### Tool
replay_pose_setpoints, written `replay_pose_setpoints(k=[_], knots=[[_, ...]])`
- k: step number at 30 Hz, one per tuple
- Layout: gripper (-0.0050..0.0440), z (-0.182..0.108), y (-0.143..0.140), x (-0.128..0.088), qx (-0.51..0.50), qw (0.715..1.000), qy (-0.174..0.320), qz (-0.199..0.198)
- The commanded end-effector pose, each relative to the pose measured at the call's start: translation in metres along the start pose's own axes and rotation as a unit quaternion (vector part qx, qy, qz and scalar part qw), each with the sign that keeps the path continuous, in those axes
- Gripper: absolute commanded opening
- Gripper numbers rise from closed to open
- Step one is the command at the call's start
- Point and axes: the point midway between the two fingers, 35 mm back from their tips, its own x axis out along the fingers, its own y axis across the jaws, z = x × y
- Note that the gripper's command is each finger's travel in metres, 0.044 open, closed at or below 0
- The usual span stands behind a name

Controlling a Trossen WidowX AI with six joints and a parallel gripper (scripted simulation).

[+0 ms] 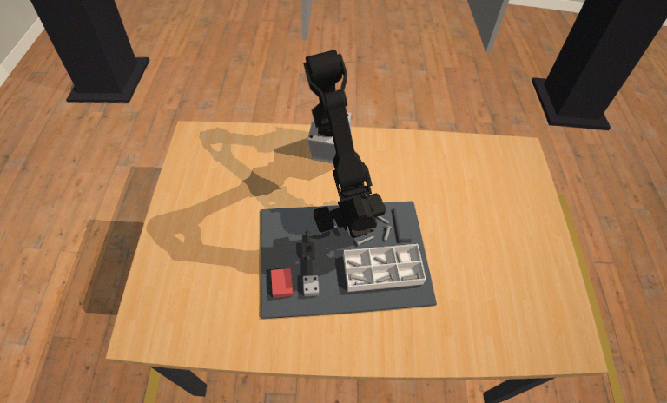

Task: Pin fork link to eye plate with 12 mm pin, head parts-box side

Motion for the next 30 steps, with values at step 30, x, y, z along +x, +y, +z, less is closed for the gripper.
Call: replay_pose_setpoints(k=[30], knots=[[-0.005,0.047,-0.082,-0.005,0.762,0.647,-0.014,0.007]])
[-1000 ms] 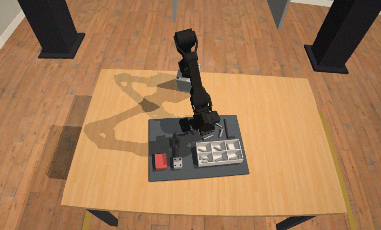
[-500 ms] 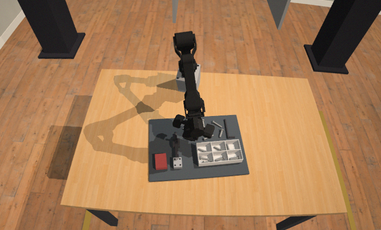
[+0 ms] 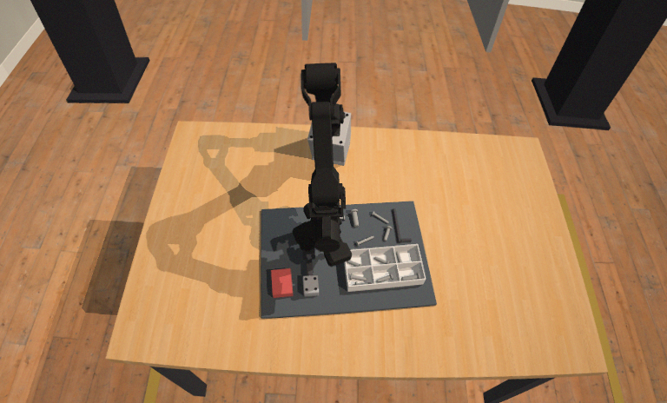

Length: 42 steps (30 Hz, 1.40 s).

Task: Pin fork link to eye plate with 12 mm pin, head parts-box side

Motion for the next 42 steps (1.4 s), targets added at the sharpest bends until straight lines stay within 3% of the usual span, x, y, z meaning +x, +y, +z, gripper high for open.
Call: replay_pose_setpoints(k=[1,42], knots=[[-0.005,0.0052,0.0068,-0.003,0.139,0.99,-0.002,-0.005],[-0.005,0.0039,0.0068,-0.0033,0.157,0.988,-0.001,-0.006]])
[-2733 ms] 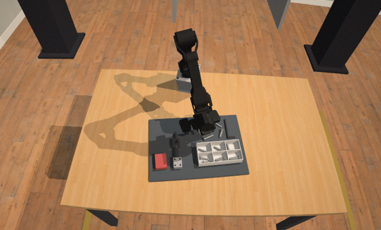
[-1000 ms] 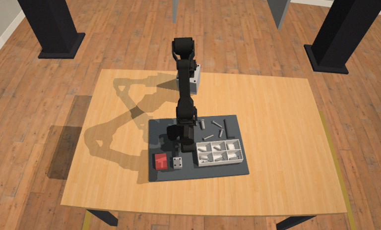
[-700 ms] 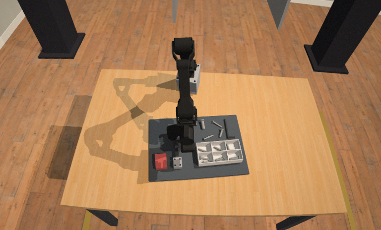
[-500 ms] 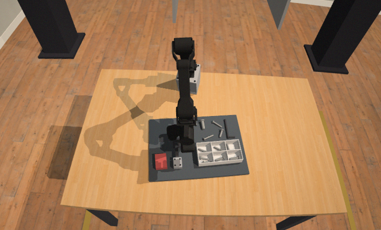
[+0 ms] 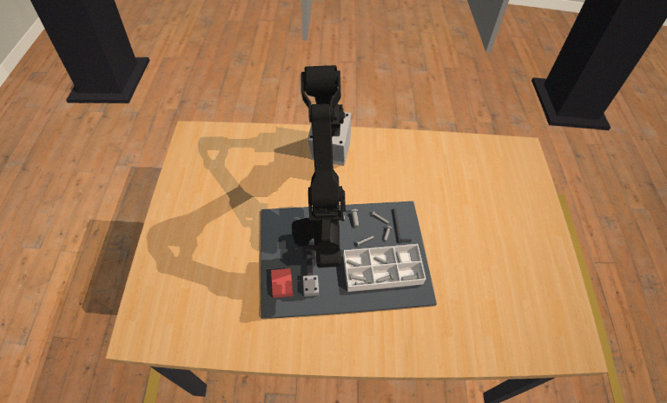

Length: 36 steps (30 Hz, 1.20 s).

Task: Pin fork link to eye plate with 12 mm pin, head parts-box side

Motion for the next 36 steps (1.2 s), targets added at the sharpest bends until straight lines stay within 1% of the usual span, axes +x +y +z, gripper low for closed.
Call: replay_pose_setpoints(k=[1,25,36], knots=[[-0.005,0.0005,0.0061,-0.0039,0.003,1.0,-0.002,0.008],[-0.005,-0.0006,0.0047,-0.0017,0.002,1.0,-0.012,0.006],[-0.005,-0.002,0.0014,0.0015,0.001,0.999,-0.039,0.002]])
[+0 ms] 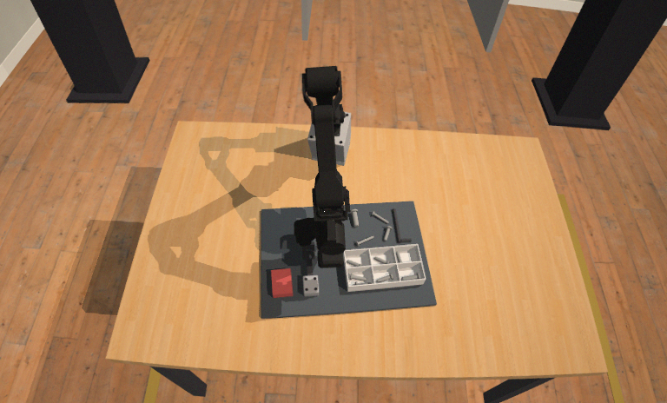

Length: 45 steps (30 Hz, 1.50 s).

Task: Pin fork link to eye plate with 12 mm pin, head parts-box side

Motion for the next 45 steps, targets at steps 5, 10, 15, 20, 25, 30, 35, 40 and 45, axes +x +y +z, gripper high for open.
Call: replay_pose_setpoints(k=[5,10,15,20,25,30,35,40,45], knots=[[-0.005,-0.0012,0.0017,-0.0001,0.002,1.0,-0.021,0.004],[-0.005,-0.0029,0.0023,0.0023,0.002,1.0,-0.022,0.004],[-0.005,-0.0047,0.0026,0.0046,0.002,1.0,-0.021,0.004],[-0.005,-0.0047,0.0026,0.0055,0.003,1.0,-0.021,0.004],[-0.005,-0.0046,0.003,0.0046,0.003,1.0,-0.021,0.005],[-0.005,-0.0046,0.0029,0.0046,0.003,1.0,-0.021,0.005],[-0.005,-0.0046,0.0029,0.0046,0.003,1.0,-0.021,0.005],[-0.005,-0.0046,0.0029,0.0046,0.003,1.0,-0.021,0.005],[-0.005,-0.0046,0.0029,0.0046,0.003,1.0,-0.021,0.005]])
